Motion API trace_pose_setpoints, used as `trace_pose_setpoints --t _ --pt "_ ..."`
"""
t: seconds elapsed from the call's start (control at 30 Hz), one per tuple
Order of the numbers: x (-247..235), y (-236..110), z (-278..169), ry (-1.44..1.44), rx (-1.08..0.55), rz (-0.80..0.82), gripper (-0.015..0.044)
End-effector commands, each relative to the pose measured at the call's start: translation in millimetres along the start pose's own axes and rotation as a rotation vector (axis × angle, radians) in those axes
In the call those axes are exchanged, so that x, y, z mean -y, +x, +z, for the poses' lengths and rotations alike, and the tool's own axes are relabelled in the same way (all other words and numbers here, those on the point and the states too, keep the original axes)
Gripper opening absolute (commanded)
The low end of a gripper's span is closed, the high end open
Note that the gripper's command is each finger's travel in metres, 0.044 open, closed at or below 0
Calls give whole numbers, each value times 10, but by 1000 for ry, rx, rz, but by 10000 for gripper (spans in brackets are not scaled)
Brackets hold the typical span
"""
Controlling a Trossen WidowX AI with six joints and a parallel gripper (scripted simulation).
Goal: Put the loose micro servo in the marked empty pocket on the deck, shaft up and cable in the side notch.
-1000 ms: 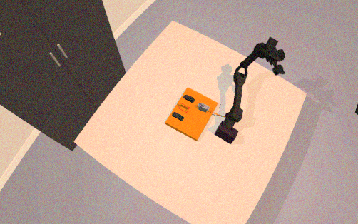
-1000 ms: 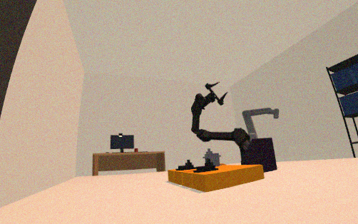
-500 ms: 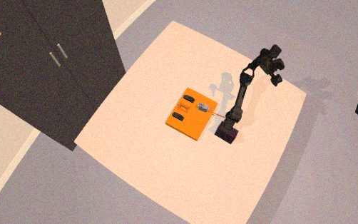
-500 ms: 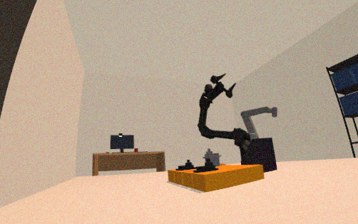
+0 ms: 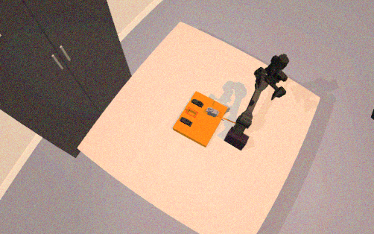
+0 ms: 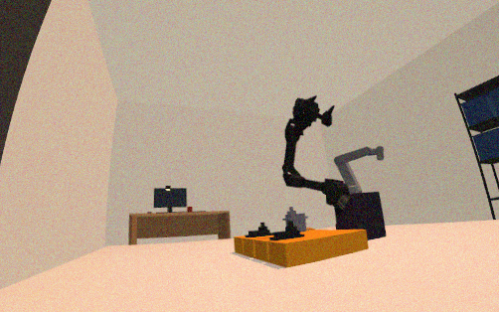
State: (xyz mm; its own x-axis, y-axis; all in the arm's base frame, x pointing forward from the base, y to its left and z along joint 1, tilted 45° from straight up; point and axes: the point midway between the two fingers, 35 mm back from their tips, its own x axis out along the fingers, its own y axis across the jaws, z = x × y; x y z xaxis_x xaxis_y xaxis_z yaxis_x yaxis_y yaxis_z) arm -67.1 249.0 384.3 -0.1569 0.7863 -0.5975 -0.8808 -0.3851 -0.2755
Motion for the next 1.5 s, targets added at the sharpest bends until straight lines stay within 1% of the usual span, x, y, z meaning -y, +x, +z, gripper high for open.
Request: trace_pose_setpoints --t 0.0,0.3,0.67,1.03,1.47 --pt "160 245 -234 95 -121 -61 440" --pt "484 567 -737 274 -334 -189 440" --pt "831 759 -1453 499 -587 -352 440" --pt "1065 750 -2224 724 -834 -520 440" --pt "1077 541 -3134 983 -1140 -709 440"
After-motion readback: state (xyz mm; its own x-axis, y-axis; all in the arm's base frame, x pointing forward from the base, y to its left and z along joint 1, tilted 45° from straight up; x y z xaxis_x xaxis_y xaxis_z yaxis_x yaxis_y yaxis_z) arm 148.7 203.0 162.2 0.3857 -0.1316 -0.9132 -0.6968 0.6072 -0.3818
